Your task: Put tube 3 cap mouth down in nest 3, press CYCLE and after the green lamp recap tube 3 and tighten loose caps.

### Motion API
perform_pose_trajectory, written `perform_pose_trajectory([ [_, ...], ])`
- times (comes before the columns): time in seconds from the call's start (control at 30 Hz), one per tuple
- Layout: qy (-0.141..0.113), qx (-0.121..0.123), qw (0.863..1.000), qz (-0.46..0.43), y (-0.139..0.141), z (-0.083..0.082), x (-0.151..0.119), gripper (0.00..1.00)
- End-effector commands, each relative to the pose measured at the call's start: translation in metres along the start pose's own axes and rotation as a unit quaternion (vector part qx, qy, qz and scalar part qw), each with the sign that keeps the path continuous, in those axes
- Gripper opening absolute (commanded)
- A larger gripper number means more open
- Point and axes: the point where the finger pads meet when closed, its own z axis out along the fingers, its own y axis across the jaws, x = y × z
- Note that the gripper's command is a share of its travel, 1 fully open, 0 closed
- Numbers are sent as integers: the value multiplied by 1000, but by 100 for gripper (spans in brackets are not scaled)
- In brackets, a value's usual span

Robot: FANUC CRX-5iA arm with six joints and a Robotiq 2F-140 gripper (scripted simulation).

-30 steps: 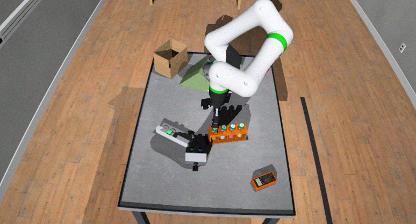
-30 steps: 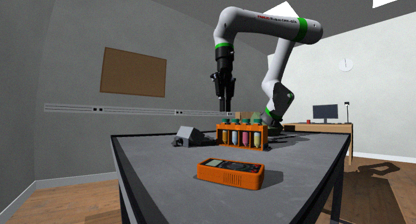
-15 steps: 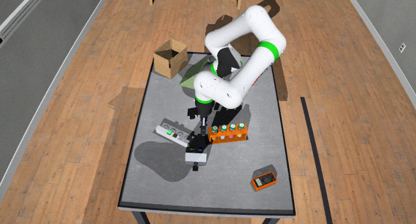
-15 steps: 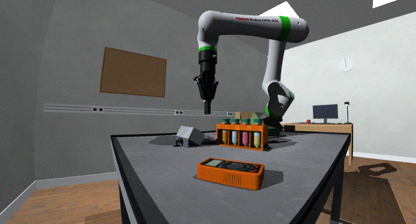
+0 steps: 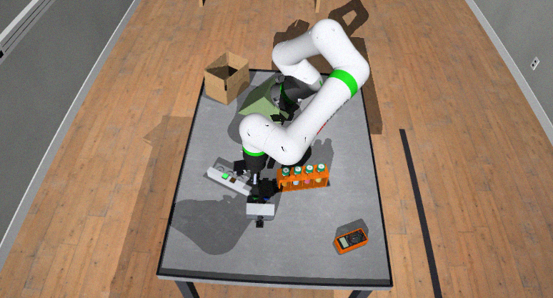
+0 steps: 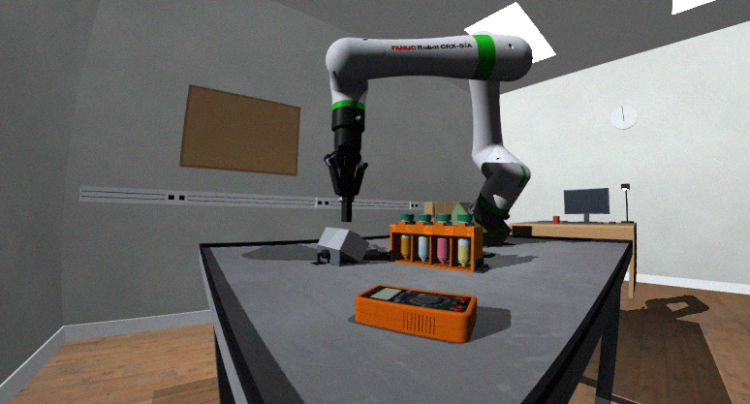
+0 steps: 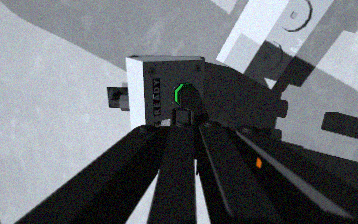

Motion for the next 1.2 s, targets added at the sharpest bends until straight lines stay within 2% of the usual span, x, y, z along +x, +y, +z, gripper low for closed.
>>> perform_pose_trajectory([
  [0.0, 0, 0, 1000, 0, 0, -1, 0, 10],
  [0.07, 0, 0, 1000, 0, 0, -1, 0, 10],
  [0.27, 0, 0, 1000, 0, 0, 17, 0, 10],
  [1.17, 0, 0, 1000, 0, 0, 22, 0, 10],
])
